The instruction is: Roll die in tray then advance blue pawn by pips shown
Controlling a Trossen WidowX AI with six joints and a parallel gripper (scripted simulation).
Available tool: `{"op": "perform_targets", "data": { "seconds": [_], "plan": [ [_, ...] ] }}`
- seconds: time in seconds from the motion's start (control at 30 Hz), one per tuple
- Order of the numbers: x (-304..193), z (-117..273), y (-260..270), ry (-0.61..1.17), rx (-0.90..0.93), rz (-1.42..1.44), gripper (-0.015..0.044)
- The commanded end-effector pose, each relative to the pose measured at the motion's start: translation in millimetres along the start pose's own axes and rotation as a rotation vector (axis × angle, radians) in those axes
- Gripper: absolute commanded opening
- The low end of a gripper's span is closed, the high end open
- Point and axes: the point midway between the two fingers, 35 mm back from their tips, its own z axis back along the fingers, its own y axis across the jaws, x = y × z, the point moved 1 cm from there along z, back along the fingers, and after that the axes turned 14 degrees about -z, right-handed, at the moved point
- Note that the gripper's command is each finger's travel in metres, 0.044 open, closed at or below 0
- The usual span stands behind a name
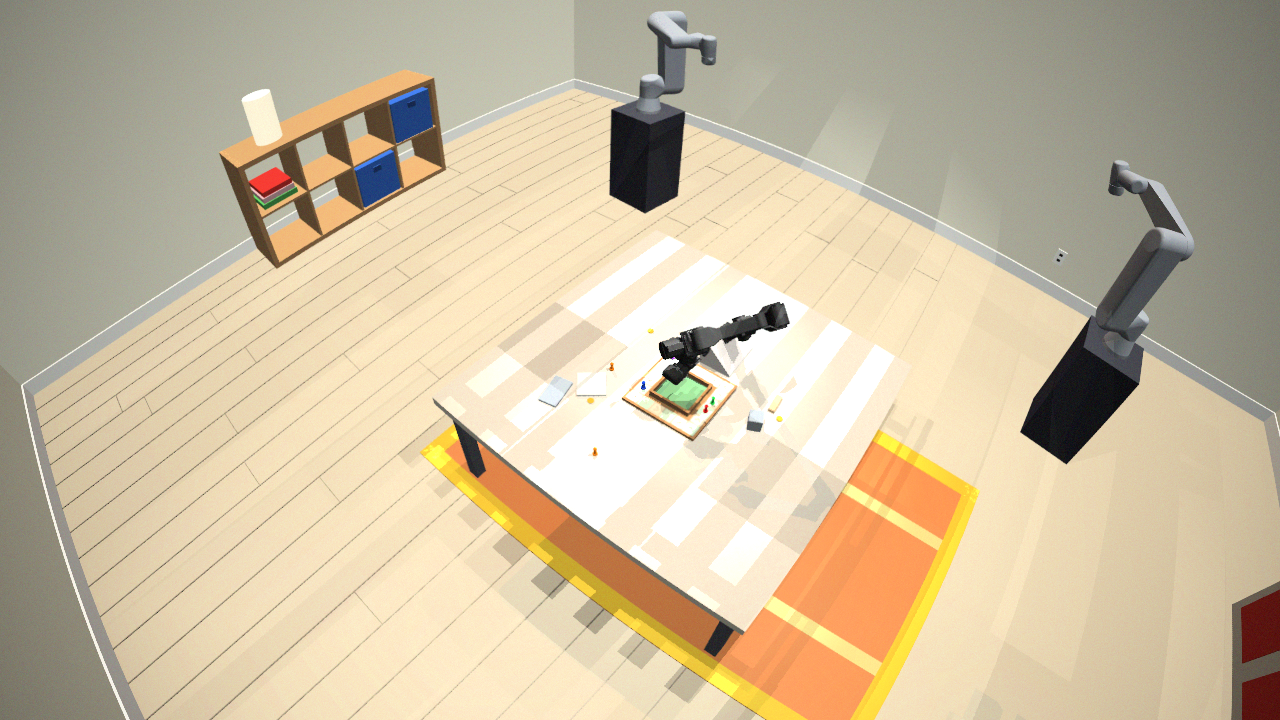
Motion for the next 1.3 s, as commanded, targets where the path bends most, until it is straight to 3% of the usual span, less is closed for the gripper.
{"op": "perform_targets", "data": {
  "seconds": [0.0,0.57,0.73,0.9,1.27],
  "plan": [
    [-1,-4,-4,-0.132,-0.006,-0.001,0.0000],
    [-4,-10,-6,-0.657,0.207,-0.020,0.0000],
    [-6,-8,-6,-0.674,0.223,-0.021,0.0000],
    [-30,25,-5,-0.674,0.224,-0.021,0.0000],
    [-30,24,-6,-0.674,0.224,-0.021,0.0000]
  ]
}}
